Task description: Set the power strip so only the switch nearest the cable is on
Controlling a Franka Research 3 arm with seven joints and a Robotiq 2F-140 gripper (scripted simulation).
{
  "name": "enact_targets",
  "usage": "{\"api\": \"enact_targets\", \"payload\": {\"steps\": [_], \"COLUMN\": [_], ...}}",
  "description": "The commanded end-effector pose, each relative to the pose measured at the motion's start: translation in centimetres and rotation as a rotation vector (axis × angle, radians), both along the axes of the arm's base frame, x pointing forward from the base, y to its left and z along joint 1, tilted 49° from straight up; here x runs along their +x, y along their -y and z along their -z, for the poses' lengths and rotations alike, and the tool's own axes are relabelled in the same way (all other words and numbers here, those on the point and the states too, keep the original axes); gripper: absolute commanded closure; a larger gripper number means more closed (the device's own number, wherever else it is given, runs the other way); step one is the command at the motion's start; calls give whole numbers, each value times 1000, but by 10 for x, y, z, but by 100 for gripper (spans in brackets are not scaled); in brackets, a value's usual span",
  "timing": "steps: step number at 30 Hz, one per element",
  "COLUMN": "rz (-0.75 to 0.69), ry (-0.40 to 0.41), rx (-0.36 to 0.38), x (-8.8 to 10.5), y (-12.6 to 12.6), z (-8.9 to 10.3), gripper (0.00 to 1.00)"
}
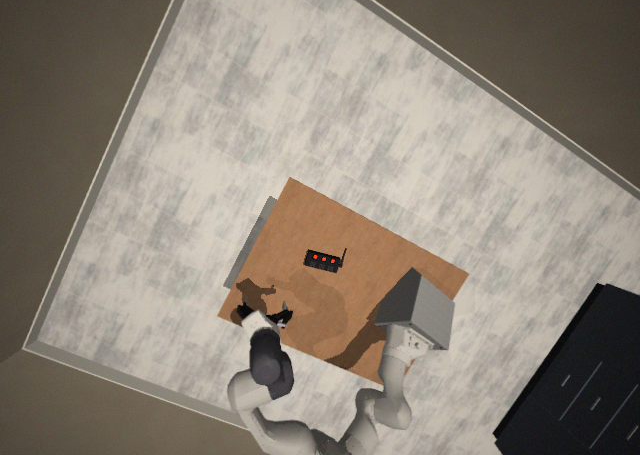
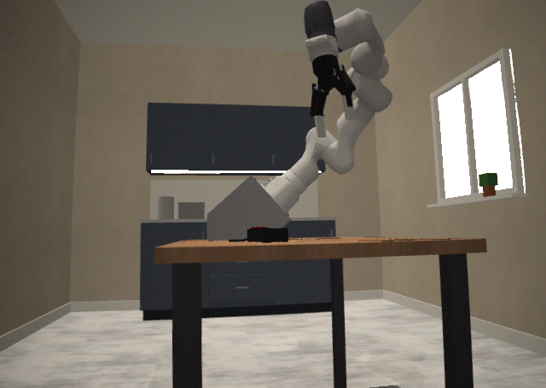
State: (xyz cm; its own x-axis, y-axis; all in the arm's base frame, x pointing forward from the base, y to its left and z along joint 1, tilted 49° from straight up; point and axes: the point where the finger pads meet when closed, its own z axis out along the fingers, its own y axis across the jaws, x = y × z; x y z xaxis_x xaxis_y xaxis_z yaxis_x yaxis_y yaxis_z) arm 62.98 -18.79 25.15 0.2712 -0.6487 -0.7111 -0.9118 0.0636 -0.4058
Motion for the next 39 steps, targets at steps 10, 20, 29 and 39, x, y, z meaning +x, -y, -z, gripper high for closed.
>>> {"api": "enact_targets", "payload": {"steps": [10, 20, 29, 39], "rz": [103, 103, 103, 192], "ry": [-133, -133, -133, -252], "rx": [60, 60, 60, 114], "x": [-2, -2, -2, -6], "y": [1, 1, 1, 1], "z": [15, 15, 15, 30], "gripper": [0, 0, 0, 0]}}
